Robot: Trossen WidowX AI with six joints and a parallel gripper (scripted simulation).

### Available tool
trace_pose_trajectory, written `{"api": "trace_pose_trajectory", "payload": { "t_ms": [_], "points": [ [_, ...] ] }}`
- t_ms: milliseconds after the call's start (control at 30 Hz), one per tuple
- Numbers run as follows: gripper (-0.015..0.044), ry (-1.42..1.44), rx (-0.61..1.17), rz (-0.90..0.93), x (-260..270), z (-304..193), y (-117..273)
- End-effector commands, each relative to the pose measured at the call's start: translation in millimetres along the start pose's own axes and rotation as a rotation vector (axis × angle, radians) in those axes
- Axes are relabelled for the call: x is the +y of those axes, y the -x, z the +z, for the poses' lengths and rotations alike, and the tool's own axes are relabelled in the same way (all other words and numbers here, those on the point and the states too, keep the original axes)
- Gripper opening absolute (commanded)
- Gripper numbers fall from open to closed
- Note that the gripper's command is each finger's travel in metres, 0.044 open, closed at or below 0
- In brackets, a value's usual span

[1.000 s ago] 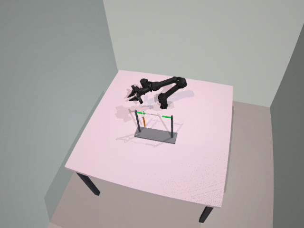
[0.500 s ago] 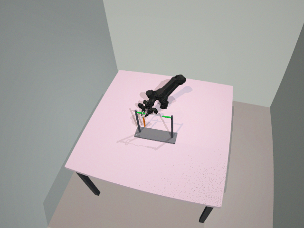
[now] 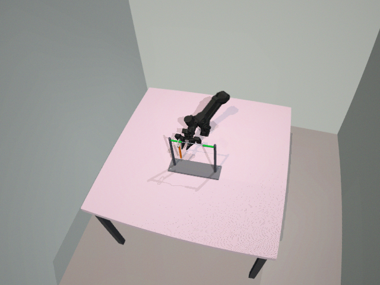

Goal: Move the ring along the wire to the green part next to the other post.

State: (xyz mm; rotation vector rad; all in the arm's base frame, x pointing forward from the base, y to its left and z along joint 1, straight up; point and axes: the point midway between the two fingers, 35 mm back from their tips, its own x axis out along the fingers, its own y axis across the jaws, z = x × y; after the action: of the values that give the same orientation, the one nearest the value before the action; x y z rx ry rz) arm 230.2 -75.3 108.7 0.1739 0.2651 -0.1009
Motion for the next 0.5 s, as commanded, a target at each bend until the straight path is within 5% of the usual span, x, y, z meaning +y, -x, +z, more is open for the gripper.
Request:
{"api": "trace_pose_trajectory", "payload": {
  "t_ms": [0,467],
  "points": [
    [0.0160,0.047,-0.022,0.030,2.6,10.6,-7.0],
    [0.0160,0.195,-0.103,0.109,8.7,38.2,-33.0]
  ]
}}
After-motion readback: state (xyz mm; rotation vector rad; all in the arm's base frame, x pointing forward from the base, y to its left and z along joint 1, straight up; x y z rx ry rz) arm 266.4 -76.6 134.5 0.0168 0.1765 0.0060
